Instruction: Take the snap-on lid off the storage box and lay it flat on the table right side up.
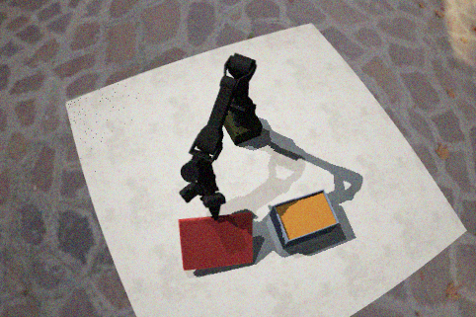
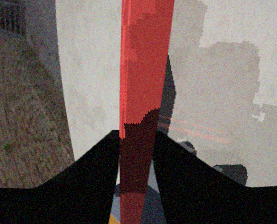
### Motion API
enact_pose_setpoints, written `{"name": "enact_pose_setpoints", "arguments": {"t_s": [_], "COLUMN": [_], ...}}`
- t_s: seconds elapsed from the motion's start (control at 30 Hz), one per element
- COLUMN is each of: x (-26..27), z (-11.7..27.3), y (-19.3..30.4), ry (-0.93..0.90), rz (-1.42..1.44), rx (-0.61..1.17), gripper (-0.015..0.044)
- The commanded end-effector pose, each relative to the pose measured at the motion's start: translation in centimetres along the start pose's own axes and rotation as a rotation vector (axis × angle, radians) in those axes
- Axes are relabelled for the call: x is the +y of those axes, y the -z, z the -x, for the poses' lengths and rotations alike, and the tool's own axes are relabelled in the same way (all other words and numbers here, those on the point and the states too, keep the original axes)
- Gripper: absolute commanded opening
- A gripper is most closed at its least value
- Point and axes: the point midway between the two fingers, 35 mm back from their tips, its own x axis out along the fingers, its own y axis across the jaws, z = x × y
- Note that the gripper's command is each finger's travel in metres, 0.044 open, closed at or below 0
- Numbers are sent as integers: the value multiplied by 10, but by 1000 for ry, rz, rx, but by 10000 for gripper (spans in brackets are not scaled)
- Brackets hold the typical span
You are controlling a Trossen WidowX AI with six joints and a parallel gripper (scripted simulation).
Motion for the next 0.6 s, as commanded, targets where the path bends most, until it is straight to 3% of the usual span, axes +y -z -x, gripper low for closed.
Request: {"name": "enact_pose_setpoints", "arguments": {"t_s": [0.0, 0.57], "x": [-4, -15], "z": [-3, -12], "y": [1, 1], "ry": [2, 2], "rz": [-4, -4], "rx": [3, 3], "gripper": [0, 0]}}
